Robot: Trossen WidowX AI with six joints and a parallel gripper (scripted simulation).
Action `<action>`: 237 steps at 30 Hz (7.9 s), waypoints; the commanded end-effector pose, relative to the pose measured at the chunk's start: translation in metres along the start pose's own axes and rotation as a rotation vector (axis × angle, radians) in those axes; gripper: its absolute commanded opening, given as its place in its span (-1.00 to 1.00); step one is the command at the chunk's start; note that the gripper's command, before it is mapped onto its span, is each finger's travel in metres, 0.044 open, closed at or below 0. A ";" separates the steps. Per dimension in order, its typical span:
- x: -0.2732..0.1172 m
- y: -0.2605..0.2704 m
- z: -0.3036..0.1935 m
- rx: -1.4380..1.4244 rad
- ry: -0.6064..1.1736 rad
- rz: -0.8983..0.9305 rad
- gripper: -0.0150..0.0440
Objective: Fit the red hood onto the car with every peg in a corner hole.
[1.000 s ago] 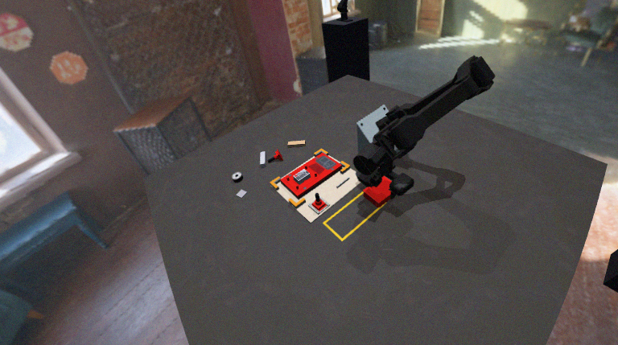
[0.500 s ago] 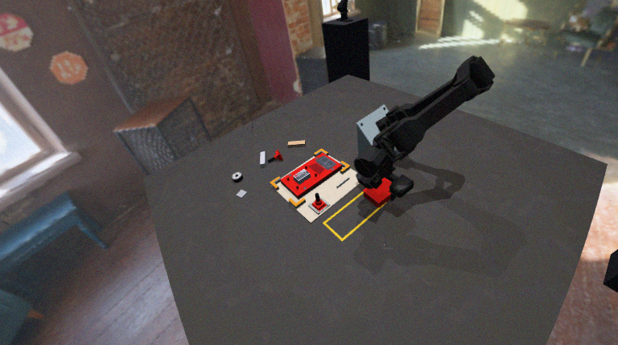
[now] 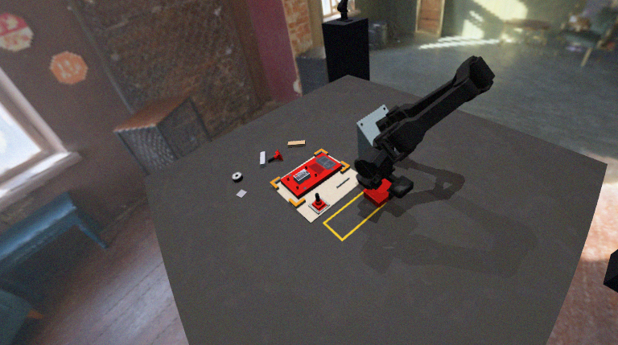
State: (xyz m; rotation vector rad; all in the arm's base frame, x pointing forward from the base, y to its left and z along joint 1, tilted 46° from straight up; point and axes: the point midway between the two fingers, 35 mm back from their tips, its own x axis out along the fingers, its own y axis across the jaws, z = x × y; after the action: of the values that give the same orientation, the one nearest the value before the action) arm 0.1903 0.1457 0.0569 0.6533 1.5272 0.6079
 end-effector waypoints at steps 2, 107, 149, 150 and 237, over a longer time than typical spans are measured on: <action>0.000 0.000 0.000 -0.002 0.000 0.000 0.57; -0.112 -0.153 0.143 -0.045 -0.008 -0.019 -0.49; -0.052 -0.219 0.159 -0.064 -0.008 -0.010 -0.49; -0.052 -0.219 0.159 -0.064 -0.008 -0.010 -0.49; -0.046 -0.219 0.160 -0.066 -0.010 -0.013 -0.49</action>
State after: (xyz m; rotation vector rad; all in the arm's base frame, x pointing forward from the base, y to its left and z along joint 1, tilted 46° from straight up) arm 0.3419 -0.0413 -0.0768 0.6024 1.4955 0.6403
